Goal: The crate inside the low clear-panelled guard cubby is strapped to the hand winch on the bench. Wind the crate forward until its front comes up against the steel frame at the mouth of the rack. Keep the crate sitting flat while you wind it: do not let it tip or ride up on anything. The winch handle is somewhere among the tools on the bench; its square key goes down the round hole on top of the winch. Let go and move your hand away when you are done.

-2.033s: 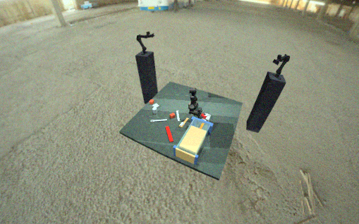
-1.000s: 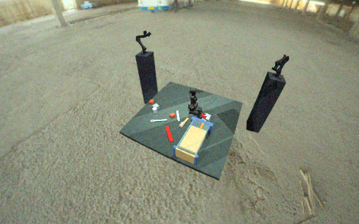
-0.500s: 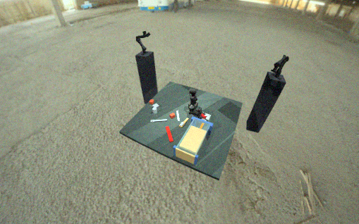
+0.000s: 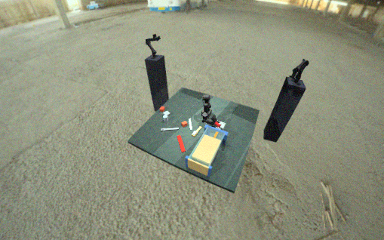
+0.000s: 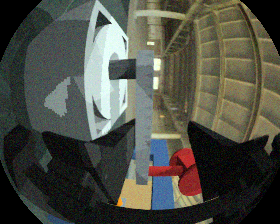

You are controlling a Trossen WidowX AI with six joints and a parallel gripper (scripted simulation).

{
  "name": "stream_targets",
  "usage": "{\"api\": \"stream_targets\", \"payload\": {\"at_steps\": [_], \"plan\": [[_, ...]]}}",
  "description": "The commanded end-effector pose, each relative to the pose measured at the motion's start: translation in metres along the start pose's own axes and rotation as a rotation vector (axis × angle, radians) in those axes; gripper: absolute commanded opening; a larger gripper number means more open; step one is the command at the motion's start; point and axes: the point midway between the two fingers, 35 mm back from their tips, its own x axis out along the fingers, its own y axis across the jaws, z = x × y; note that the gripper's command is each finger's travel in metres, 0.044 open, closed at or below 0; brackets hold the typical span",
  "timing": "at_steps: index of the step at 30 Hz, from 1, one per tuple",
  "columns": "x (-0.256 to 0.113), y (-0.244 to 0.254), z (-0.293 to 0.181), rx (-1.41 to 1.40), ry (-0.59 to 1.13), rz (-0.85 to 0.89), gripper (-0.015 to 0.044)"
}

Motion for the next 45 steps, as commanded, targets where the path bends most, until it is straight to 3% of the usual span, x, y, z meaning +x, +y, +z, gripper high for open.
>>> {"api": "stream_targets", "payload": {"at_steps": [1, 21, 30, 37, 45], "plan": [[0.0, 0.001, -0.002, -0.008, 0.001, 0.0, 0.024], [-0.003, 0.002, -0.002, -0.003, 0.004, 0.008, 0.024], [-0.056, 0.024, -0.009, -0.028, 0.07, 0.06, 0.024], [-0.1, 0.009, 0.001, -0.094, 0.186, 0.011, 0.024], [-0.108, 0.002, 0.006, -0.067, 0.223, -0.009, 0.024]]}}
